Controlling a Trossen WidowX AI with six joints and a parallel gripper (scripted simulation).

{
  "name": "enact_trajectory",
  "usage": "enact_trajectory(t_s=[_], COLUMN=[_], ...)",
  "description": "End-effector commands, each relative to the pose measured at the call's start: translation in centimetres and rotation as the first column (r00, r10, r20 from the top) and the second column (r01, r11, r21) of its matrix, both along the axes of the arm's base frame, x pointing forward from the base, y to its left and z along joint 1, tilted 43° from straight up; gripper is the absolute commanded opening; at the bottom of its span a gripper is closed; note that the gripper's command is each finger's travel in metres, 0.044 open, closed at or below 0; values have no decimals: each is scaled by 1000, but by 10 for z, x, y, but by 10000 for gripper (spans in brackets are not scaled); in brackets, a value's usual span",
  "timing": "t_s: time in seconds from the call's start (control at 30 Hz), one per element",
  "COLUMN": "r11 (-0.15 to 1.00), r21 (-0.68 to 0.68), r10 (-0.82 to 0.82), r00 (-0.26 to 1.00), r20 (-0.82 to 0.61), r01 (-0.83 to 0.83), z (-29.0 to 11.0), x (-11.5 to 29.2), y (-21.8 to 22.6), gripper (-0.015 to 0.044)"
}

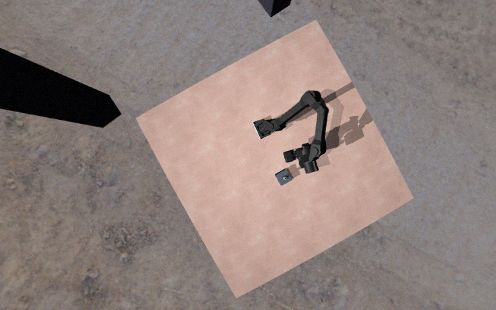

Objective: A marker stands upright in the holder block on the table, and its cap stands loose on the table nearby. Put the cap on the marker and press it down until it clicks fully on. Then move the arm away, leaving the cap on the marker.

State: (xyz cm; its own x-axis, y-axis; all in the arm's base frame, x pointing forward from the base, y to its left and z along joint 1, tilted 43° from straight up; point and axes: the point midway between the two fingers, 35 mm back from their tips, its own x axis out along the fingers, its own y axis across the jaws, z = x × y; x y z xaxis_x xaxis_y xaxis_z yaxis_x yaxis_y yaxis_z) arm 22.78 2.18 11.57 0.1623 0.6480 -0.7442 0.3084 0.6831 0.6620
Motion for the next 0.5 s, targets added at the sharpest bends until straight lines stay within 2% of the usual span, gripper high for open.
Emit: enact_trajectory(t_s=[0.0, 0.47], r11=[1000, 1000], r21=[8, 12], r10=[-5, -3], r00=[1000, 1000], r20=[-2, 0], r01=[5, 3], z=[-5, -20], x=[1, 4], y=[5, 21], gripper=[233, 233])
